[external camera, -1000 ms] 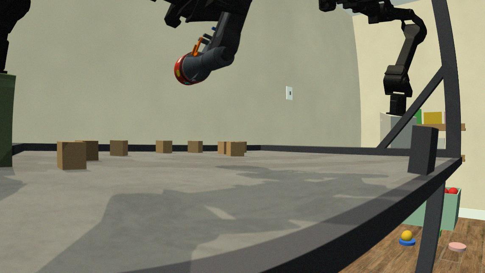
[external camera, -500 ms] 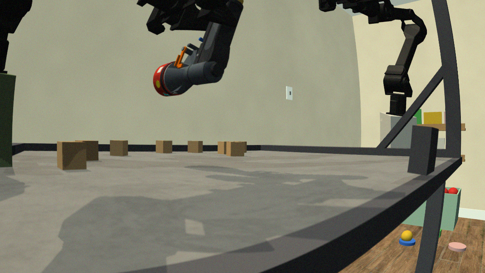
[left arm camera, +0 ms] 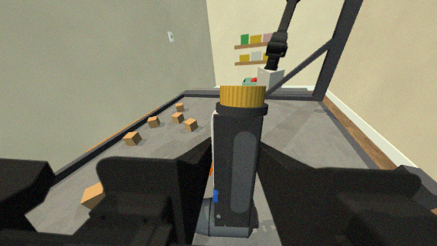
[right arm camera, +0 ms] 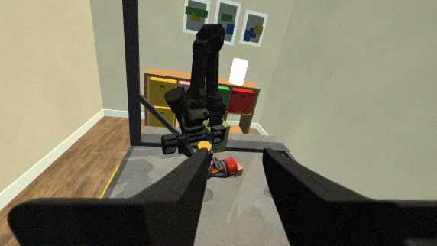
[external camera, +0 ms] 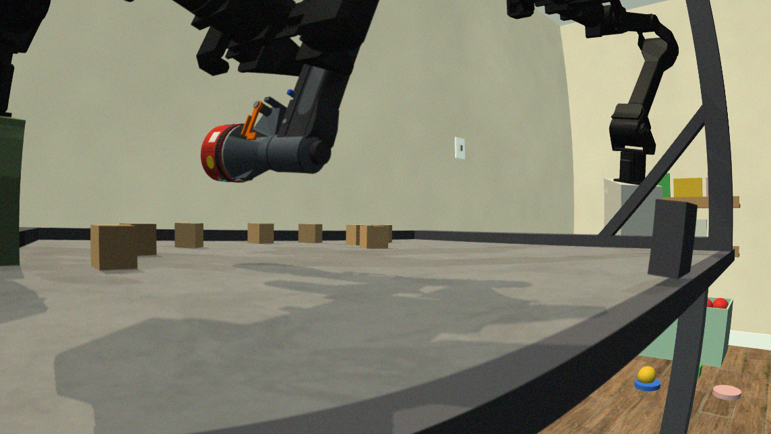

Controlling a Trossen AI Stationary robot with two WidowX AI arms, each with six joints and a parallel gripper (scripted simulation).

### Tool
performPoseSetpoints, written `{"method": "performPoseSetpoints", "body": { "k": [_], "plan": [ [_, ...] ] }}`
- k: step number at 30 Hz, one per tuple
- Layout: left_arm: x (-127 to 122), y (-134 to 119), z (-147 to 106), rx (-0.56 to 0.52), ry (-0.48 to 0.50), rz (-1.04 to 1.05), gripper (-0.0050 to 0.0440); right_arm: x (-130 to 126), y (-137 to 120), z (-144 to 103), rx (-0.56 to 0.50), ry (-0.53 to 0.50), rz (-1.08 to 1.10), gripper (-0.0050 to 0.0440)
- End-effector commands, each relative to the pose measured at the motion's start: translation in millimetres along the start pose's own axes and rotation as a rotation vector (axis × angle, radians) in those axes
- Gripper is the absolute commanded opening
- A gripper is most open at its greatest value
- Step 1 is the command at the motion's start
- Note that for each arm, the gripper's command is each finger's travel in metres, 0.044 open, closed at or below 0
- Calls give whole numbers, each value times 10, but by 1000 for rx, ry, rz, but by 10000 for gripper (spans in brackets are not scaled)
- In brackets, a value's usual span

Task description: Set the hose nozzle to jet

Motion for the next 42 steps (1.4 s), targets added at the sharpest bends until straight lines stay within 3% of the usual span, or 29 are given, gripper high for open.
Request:
{"method": "performPoseSetpoints", "body": {
  "k": [1, 2, 11, 42],
  "plan": [
    [-71, -24, -25, -30, 72, -45, 167, -16, 61, -14, -17, -6, -2, 172],
    [-72, 31, 7, -18, 38, -41, 167, -16, 61, -14, -17, -6, -2, 172],
    [-72, 50, 8, -21, 34, -39, 167, -16, 61, -14, -17, -6, -2, 172],
    [-23, -273, 72, -16, 34, -30, 167, -16, 61, -14, -17, -6, -2, 172]
  ]
}}
Point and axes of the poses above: on each arm, the point midway between the two fingers, 35 mm back from their tips, its own z axis out along the fingers, its own x axis across the jaws, y = z × x, the point moved 2 cm from there along -z, back along the fingers, and after that the axes turned 12 degrees about -z, right-handed, at the moved point
